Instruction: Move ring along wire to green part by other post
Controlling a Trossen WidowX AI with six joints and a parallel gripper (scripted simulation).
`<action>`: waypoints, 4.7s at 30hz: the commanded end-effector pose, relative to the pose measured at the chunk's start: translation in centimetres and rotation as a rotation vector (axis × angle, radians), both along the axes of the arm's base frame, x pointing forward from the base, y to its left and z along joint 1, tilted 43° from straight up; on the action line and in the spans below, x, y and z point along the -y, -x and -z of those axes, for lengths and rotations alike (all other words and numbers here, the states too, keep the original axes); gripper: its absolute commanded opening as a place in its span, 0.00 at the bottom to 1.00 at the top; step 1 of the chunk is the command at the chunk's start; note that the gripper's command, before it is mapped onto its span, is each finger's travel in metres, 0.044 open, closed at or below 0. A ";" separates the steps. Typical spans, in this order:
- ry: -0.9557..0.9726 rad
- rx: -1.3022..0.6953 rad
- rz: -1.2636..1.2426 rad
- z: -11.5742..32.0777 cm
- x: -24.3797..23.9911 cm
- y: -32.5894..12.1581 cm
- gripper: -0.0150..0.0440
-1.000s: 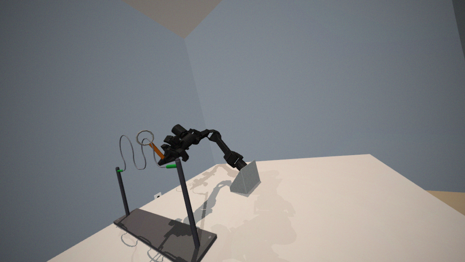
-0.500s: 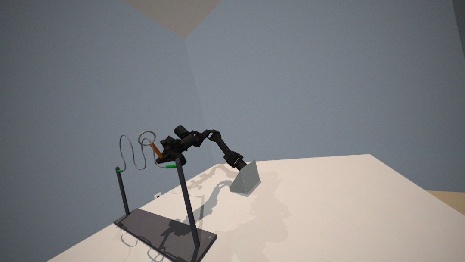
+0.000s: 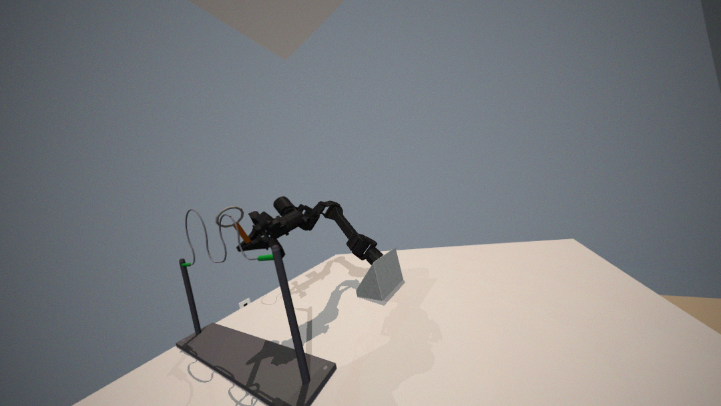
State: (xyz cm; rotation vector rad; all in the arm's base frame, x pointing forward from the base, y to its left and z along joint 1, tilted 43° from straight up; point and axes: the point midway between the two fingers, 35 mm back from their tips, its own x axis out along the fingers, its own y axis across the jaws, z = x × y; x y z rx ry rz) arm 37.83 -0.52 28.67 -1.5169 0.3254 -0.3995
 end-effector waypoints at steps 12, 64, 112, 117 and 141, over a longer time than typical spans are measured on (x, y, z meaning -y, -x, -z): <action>0.232 0.002 -0.020 -1.1 -0.1 -0.1 0.00; 1.000 0.034 -0.067 -4.7 -1.5 -0.2 0.00; 0.046 0.001 -0.089 8.4 5.9 -0.6 0.00; -0.072 0.001 -0.081 10.3 5.7 -0.5 0.00; -0.572 0.001 -0.045 17.8 2.5 0.1 0.00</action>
